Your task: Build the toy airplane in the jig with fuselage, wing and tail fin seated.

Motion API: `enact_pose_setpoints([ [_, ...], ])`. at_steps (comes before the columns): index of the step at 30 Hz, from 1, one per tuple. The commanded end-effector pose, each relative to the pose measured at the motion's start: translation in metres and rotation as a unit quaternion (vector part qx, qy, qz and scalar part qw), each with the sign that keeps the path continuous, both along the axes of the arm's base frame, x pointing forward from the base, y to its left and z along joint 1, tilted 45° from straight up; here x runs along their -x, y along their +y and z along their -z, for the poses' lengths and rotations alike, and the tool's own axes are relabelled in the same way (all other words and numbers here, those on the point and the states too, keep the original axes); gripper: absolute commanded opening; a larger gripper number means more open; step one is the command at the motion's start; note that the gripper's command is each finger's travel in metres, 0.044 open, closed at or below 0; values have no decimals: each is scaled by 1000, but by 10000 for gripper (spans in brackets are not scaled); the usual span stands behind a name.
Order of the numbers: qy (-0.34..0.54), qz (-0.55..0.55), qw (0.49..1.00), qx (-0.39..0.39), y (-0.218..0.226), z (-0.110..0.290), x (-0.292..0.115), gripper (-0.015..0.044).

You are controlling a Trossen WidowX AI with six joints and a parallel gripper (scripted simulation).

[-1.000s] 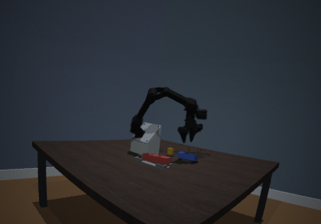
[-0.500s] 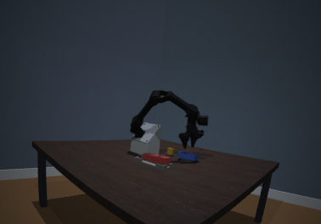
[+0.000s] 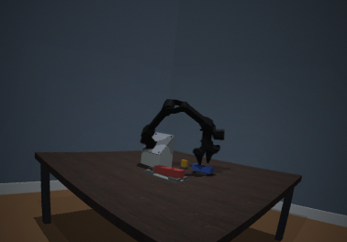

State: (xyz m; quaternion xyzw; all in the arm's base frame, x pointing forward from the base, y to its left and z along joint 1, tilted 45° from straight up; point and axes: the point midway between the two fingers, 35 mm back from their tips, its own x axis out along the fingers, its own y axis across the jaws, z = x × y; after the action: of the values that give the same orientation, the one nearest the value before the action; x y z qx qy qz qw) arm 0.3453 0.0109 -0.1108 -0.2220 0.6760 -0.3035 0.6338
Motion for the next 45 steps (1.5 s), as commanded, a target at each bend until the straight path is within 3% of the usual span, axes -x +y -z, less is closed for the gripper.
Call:
enact_pose_setpoints([
  [1, 6, -1, 1000, 4, -7, 6, 4, 440],
  [20, 6, -2, 1000, 4, -27, 25, 7, 440],
  [29, 6, -2, 1000, 4, -27, 25, 7, 204],
  [36, 6, -2, 1000, 4, -27, 25, 7, 157],
  [42, 7, -1, 1000, 4, -23, 22, 5, 0],
  [45, 7, 0, 1000, 3, -18, 17, 3, 0],
])
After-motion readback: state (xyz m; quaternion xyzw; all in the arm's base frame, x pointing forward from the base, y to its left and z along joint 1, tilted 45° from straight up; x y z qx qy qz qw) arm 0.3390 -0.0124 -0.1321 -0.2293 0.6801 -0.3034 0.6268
